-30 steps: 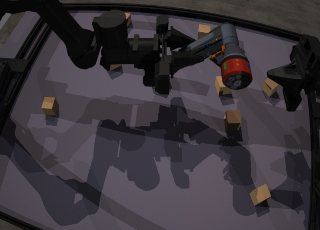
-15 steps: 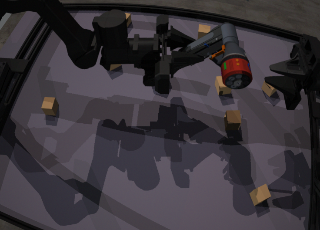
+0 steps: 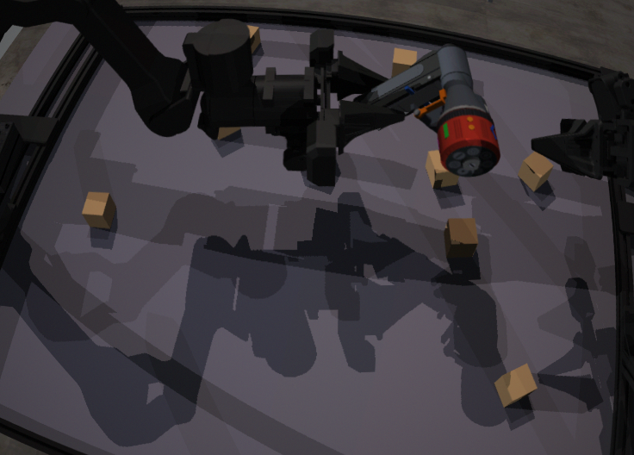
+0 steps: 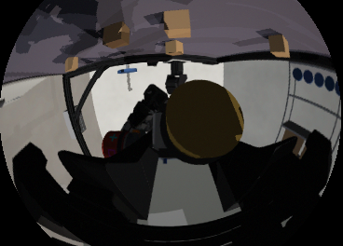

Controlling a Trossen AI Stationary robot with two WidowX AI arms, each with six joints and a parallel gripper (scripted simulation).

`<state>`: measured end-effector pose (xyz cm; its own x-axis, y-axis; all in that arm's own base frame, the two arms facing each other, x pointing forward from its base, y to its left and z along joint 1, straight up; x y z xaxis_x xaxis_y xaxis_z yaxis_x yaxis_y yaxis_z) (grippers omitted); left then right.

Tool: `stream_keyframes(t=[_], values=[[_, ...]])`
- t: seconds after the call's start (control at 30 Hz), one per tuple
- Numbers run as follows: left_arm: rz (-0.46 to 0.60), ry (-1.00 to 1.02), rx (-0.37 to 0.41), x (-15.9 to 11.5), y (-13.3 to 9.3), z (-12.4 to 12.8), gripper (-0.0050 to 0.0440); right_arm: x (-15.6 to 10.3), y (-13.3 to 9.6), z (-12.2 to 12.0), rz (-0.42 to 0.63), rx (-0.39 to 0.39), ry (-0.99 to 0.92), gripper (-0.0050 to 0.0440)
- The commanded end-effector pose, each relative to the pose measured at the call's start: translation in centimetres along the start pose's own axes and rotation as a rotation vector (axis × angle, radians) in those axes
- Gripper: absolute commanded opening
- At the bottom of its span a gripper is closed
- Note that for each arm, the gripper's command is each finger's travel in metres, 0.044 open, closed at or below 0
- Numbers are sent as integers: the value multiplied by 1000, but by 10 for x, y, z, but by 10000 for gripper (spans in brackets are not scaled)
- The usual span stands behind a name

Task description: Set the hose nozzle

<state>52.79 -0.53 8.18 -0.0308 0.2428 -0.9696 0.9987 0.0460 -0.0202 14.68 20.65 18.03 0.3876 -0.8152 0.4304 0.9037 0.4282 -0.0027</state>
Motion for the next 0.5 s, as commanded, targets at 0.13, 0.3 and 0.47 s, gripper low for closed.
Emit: stream_keyframes(t=[0.13, 0.3, 0.47], values=[[19, -2, -5, -5, 1, -1, 0, 4, -6, -6, -1, 2, -410, 0], [19, -2, -5, -5, 1, -1, 0, 5, -8, -9, -1, 2, -653, 0], [19, -2, -5, -5, 1, -1, 0, 6, -10, -11, -1, 2, -809, 0]])
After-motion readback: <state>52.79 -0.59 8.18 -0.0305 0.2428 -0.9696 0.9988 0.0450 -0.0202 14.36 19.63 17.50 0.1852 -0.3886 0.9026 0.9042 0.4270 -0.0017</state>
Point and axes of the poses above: on each arm, the point midway between the two fingers, 35 mm back from their tips, its own y axis out along the fingers, its own z axis across the jaws, x = y × z, the point moved 5 cm from there along -y, back along the fingers, and after that the axes turned 14 degrees about y, right-handed, at the moved point
